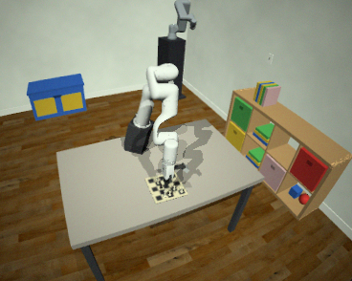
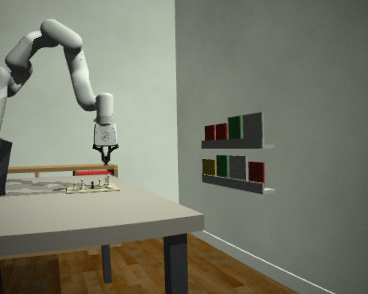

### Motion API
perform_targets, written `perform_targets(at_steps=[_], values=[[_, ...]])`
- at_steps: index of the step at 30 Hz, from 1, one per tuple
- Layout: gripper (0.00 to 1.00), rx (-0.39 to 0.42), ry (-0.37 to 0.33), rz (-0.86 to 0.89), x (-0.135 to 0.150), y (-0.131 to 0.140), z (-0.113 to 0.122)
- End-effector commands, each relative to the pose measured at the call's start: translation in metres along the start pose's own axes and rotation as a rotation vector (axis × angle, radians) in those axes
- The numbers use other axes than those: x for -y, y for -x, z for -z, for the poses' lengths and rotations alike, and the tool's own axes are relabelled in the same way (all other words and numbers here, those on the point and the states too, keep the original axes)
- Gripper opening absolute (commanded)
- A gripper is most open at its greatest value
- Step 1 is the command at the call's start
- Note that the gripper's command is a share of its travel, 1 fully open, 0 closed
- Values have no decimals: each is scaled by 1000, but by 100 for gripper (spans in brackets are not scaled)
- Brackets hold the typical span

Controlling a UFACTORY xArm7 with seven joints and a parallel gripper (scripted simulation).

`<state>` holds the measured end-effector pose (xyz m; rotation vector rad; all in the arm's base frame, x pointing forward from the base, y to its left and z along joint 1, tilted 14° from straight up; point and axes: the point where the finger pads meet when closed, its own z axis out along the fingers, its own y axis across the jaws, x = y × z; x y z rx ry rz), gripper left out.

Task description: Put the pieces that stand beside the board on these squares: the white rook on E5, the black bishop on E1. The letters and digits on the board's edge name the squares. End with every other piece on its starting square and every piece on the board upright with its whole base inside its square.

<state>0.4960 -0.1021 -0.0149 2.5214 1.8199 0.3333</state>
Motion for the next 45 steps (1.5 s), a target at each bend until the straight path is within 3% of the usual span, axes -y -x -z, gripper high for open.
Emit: perform_targets(at_steps=[1, 23, 45], values=[[0, -44, 1, 80, -17, 45, 0], [0, -45, 1, 85, -17, 48, -5], [0, -45, 1, 85, -17, 44, -86]])
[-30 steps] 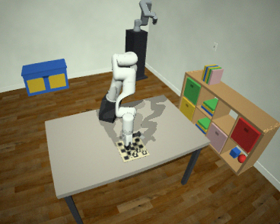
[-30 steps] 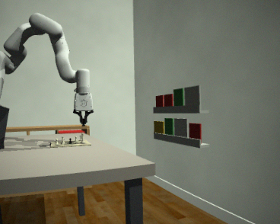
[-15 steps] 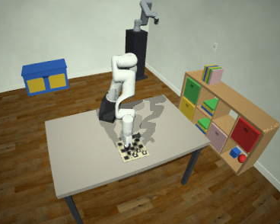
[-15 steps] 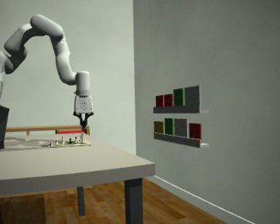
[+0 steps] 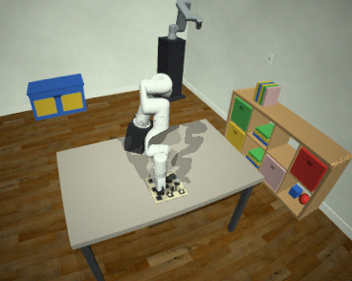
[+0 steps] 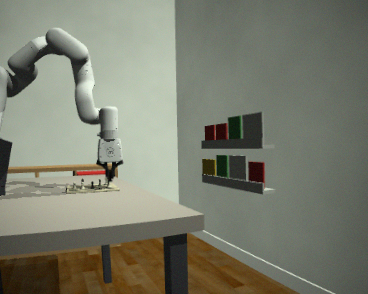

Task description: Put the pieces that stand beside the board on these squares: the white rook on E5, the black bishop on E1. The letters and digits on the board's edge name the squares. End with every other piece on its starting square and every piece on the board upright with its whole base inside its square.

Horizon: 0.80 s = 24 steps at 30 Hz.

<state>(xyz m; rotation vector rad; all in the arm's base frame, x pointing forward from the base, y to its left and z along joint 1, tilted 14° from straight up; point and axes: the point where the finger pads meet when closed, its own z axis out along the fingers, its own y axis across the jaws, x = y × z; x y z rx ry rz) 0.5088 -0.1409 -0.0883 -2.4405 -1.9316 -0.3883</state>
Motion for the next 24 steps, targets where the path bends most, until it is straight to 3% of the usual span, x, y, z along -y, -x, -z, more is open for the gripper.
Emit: perform_targets(at_steps=[1, 24], values=[[0, 1, 3, 0, -3, 1, -19], [0, 1, 3, 0, -3, 1, -26]])
